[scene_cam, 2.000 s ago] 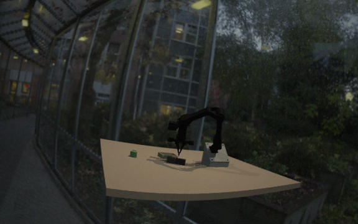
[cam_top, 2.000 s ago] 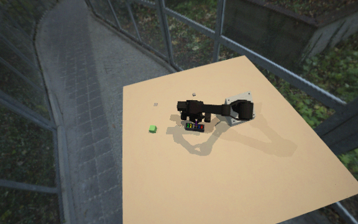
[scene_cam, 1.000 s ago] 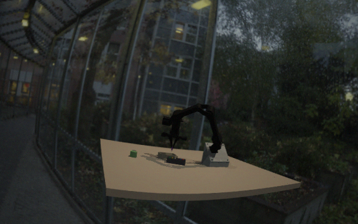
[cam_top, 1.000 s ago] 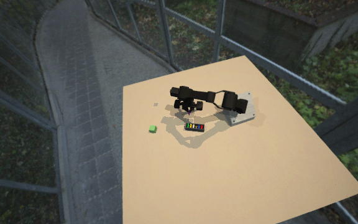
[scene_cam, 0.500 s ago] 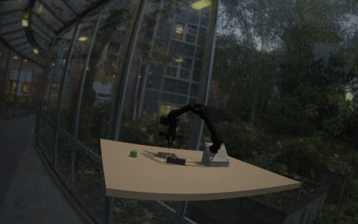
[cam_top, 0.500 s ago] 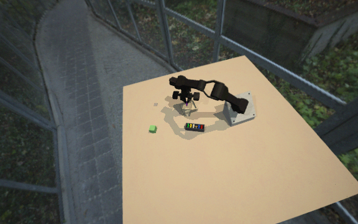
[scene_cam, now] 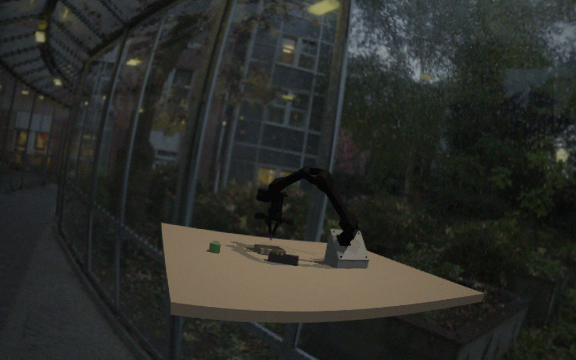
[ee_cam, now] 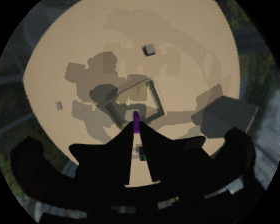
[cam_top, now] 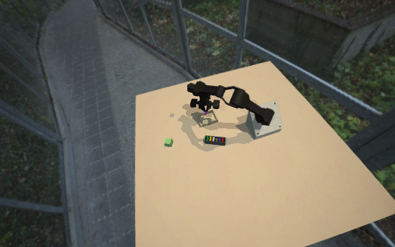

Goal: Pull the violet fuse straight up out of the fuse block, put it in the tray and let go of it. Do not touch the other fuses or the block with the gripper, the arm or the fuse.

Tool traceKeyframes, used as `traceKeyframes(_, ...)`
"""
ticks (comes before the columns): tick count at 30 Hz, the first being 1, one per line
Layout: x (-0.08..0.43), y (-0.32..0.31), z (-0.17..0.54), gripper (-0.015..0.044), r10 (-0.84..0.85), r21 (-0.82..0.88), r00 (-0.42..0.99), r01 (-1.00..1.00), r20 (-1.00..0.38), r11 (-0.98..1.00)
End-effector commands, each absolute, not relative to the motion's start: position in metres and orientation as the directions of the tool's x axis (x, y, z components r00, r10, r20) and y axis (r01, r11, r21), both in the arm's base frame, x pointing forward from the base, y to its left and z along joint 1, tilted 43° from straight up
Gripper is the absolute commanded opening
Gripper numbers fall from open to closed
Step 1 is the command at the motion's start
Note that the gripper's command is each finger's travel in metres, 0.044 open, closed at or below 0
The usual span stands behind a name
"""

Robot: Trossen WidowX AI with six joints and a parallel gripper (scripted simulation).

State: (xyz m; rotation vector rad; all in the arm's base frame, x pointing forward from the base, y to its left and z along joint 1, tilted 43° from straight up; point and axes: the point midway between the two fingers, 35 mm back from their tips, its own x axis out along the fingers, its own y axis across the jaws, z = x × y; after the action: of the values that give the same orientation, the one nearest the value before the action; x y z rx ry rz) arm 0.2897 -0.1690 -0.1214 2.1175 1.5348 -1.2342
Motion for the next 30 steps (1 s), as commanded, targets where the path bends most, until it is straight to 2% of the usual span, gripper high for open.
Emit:
traceKeyframes(1, 0.288, -0.161, -0.130, 0.0000, 0.667, -0.278, 0.078, 0.868, -0.741, -0.411)
traceKeyframes(24, 0.290, -0.144, -0.148, 0.0000, 0.668, -0.278, 0.079, 0.868, -0.740, -0.411)
traceKeyframes(30, 0.291, -0.147, -0.146, 0.0157, 0.661, -0.268, 0.080, 0.873, -0.746, -0.408)
